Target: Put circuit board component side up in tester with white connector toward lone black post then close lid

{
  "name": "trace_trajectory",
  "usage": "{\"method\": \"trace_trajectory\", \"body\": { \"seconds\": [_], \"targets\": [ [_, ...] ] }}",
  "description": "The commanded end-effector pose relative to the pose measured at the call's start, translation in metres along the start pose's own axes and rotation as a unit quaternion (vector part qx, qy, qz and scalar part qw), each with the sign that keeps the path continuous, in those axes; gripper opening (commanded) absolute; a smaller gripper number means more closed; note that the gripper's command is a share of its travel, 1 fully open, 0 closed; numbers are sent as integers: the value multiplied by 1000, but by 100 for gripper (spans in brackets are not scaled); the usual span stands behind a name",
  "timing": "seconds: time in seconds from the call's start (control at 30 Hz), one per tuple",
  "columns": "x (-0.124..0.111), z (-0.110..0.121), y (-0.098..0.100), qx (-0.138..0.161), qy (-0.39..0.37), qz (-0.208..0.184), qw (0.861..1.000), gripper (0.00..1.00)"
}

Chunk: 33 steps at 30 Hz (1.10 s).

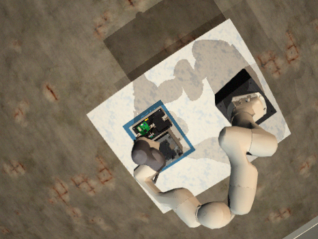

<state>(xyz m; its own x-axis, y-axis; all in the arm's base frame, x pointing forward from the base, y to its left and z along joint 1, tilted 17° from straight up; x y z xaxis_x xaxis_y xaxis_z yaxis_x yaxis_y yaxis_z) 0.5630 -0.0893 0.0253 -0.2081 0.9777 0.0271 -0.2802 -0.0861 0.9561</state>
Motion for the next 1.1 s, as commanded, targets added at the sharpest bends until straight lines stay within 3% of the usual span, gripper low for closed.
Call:
{"method": "trace_trajectory", "body": {
  "seconds": [0.0, 1.07],
  "targets": [
    [-1, 1, -1, -1, 2, -2, 1000, 58],
    [-1, 1, -14, -1, 2, -2, 1000, 58]
  ]
}}
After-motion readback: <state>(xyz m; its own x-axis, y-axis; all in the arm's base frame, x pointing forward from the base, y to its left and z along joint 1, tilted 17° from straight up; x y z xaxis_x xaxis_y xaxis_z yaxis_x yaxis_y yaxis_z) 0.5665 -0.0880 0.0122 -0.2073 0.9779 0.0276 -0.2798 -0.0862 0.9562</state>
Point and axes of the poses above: the point where the finger pads meet when closed, its own y axis back along the fingers, its own z axis across the jaws, x = y × z, the point moved 3 cm from there along y, back along the fingers, and after that the axes turned 4 degrees about y, right-handed, at the moved point
